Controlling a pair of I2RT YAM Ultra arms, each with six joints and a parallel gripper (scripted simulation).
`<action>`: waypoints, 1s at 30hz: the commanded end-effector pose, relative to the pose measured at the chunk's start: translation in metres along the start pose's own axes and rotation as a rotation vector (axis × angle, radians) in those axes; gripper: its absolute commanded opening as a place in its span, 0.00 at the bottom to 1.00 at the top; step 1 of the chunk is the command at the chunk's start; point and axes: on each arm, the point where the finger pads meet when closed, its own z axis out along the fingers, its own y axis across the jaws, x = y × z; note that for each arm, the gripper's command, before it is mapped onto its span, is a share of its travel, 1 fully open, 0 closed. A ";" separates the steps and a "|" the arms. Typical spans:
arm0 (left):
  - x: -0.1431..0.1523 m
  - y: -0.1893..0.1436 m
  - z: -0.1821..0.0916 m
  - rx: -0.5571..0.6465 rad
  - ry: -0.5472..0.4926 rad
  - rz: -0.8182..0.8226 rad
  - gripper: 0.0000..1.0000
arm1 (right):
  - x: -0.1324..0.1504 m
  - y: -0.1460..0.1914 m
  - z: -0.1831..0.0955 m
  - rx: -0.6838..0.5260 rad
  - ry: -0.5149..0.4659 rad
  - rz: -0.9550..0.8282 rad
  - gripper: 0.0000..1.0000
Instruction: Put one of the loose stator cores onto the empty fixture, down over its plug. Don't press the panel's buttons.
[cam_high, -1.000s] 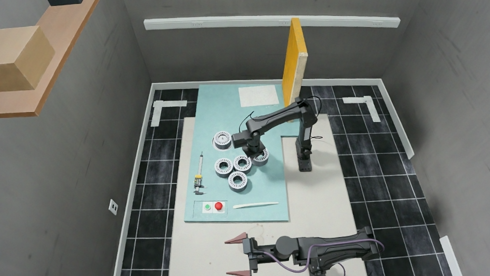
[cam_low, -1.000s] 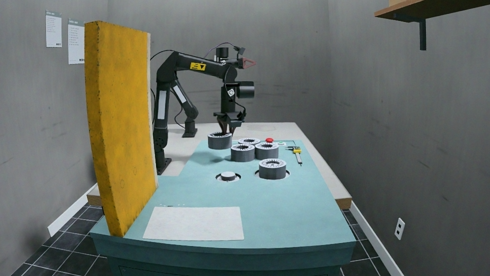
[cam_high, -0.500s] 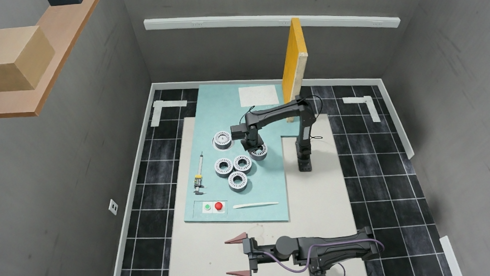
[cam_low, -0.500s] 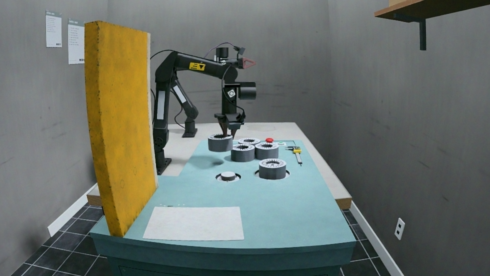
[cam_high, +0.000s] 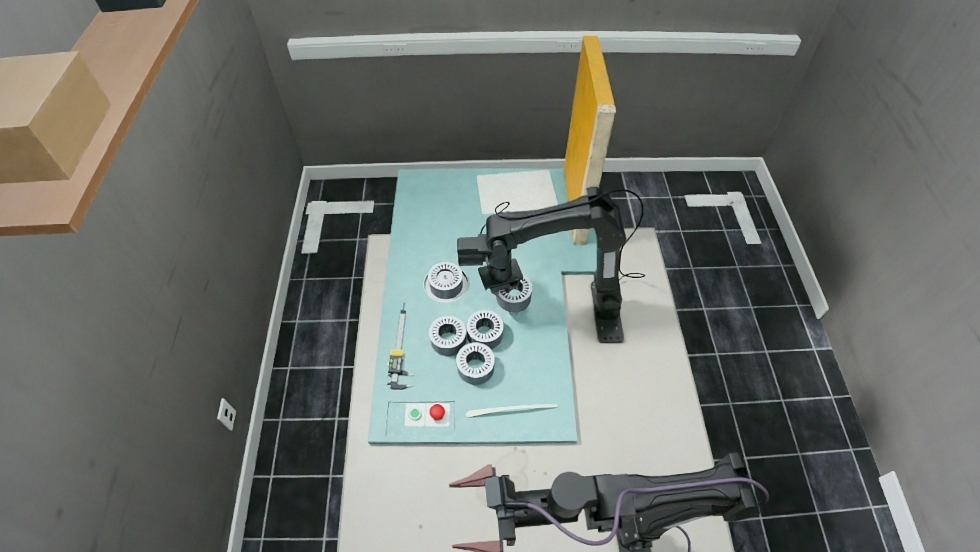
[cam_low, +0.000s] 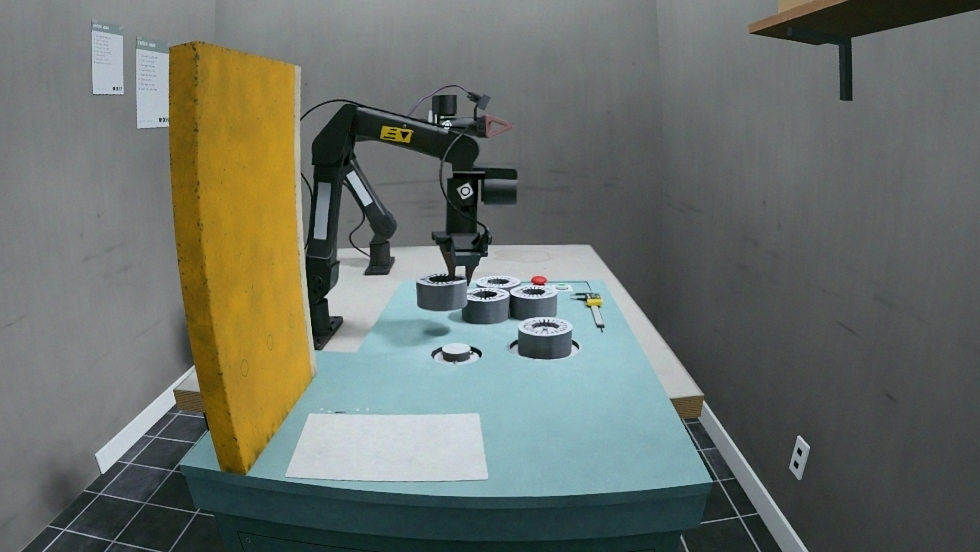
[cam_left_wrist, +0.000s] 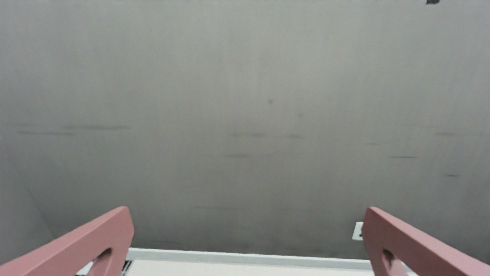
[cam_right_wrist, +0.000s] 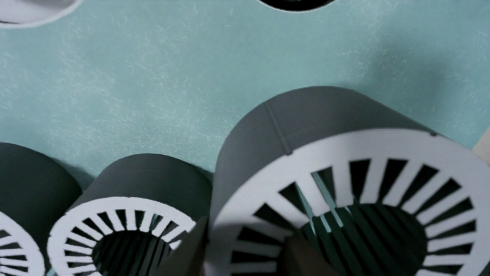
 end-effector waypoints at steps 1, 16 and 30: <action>-0.021 0.002 -0.012 -0.011 -0.047 -0.009 1.00 | -0.012 -0.001 -0.035 -0.054 -0.029 0.024 0.00; -0.021 0.002 -0.012 -0.011 -0.047 -0.009 1.00 | -0.046 -0.002 -0.034 -0.048 -0.026 0.137 0.00; -0.021 0.002 -0.012 -0.011 -0.047 -0.009 1.00 | -0.080 -0.005 -0.036 -0.046 -0.026 0.237 0.00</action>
